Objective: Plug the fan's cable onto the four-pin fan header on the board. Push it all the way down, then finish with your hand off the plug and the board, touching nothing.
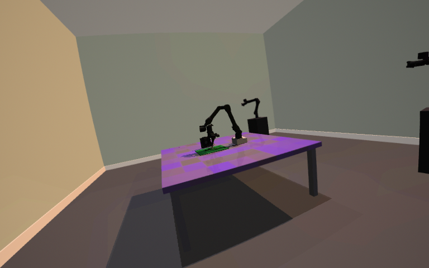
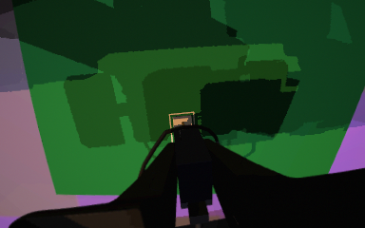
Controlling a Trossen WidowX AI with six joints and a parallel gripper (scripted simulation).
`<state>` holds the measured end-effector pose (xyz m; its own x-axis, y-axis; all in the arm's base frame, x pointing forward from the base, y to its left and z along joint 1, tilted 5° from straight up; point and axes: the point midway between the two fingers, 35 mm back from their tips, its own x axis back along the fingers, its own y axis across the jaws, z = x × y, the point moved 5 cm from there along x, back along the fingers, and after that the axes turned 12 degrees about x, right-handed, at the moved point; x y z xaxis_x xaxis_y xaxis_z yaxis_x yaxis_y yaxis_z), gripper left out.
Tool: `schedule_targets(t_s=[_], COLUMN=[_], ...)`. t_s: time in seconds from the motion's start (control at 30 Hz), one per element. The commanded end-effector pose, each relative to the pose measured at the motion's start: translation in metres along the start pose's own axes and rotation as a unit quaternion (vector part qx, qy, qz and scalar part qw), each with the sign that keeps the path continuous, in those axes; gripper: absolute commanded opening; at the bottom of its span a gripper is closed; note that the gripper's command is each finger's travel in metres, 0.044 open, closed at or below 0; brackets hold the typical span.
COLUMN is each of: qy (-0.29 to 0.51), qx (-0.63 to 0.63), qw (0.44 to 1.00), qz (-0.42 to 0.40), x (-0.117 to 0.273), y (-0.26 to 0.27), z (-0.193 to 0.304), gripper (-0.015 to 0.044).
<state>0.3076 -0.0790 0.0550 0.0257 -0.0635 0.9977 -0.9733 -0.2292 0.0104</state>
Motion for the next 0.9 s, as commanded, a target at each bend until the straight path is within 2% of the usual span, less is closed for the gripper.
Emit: schedule_targets(t_s=[0.0, 0.87], qy=[0.001, 0.001], qx=[0.003, 0.003], qw=[1.0, 1.0], qz=[-0.001, -0.001], x=[-0.0016, -0.0052], y=[0.0003, 0.0023], z=[0.0, -0.001], gripper=[0.0, 0.0])
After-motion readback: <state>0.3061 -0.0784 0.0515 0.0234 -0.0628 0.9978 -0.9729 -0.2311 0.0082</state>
